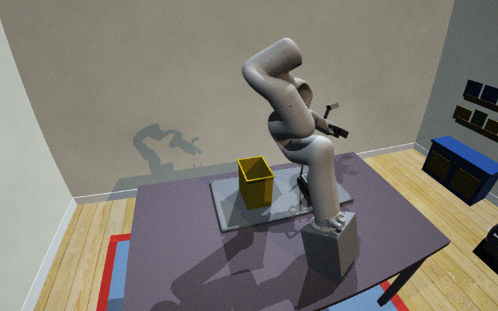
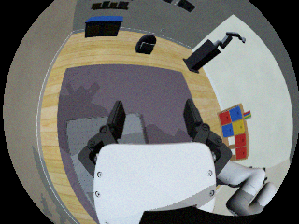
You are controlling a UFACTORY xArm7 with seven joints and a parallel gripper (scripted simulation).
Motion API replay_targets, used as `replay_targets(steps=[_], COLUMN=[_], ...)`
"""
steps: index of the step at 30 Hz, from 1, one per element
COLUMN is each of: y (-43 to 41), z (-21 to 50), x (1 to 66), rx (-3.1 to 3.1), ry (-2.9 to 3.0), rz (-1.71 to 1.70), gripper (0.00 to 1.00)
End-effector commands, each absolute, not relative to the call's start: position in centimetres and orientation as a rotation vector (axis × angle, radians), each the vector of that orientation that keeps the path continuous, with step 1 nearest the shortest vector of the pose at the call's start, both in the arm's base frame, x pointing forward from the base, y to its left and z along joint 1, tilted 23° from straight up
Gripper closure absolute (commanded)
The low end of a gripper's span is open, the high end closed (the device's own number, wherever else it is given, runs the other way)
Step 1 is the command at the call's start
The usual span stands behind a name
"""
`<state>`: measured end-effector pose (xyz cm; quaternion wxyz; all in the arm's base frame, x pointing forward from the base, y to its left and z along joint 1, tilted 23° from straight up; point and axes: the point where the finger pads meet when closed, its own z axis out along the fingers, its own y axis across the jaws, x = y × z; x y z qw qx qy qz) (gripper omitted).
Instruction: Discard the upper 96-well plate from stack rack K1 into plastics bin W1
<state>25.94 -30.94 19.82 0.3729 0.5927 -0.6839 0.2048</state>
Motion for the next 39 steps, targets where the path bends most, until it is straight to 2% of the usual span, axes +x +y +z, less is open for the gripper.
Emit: replay_targets(steps=[1, 17, 39], y=[-31.0, -31.0, -28.2], z=[19.9, 19.9, 18.7], x=[26.0, 26.0, 27.5], rx=[1.516, 1.516, 2.074], ry=[-1.754, -1.754, -1.59], rz=[0.527, 0.527, 0.255], gripper=[0.0, 0.0, 0.0])
